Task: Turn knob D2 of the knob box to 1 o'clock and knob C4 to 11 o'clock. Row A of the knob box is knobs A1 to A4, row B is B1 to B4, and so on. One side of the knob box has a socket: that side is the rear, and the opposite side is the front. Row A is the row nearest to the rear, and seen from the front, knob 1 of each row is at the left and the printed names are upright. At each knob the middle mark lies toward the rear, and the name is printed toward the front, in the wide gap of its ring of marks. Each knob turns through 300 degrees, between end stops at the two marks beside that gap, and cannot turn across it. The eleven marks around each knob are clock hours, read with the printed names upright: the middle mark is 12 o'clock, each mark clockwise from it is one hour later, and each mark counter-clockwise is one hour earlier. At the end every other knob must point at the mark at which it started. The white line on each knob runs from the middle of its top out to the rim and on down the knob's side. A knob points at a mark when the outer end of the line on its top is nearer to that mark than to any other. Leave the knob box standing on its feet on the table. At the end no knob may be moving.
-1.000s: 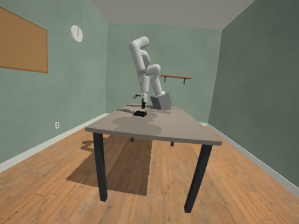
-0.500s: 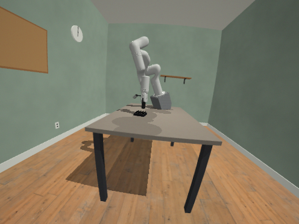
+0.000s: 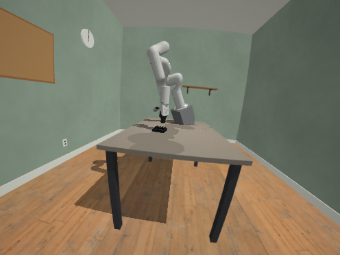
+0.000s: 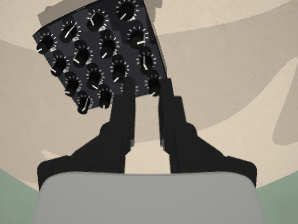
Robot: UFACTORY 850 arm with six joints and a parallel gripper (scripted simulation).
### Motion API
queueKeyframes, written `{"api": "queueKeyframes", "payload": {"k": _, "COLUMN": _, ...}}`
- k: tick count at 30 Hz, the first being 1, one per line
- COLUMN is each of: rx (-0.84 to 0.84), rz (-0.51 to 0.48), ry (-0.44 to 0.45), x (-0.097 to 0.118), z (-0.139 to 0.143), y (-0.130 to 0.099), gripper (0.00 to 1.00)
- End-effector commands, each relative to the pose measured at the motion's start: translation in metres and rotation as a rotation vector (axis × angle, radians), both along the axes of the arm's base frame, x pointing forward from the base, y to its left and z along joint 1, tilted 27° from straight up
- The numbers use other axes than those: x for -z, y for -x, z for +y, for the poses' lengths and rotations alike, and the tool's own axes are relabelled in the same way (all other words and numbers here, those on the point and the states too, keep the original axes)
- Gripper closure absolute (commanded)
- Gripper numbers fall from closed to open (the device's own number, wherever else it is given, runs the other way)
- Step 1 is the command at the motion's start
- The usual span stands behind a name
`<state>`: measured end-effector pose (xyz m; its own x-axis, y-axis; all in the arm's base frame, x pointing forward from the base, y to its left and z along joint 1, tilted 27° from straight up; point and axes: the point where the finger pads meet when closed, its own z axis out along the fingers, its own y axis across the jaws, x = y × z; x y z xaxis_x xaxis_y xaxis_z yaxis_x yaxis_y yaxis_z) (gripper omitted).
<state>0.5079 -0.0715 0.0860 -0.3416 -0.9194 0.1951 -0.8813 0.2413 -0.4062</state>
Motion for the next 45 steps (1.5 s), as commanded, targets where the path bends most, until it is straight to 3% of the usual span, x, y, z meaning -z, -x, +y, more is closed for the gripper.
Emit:
{"api": "queueKeyframes", "payload": {"k": 1, "rx": 0.133, "rz": -0.064, "ry": -0.053, "x": -0.002, "z": 0.001, "y": 0.0, "gripper": 0.81}}
{"api": "queueKeyframes", "payload": {"k": 45, "rx": 1.277, "rz": -0.457, "ry": -0.482, "x": -0.016, "z": 0.005, "y": 0.004, "gripper": 0.81}}
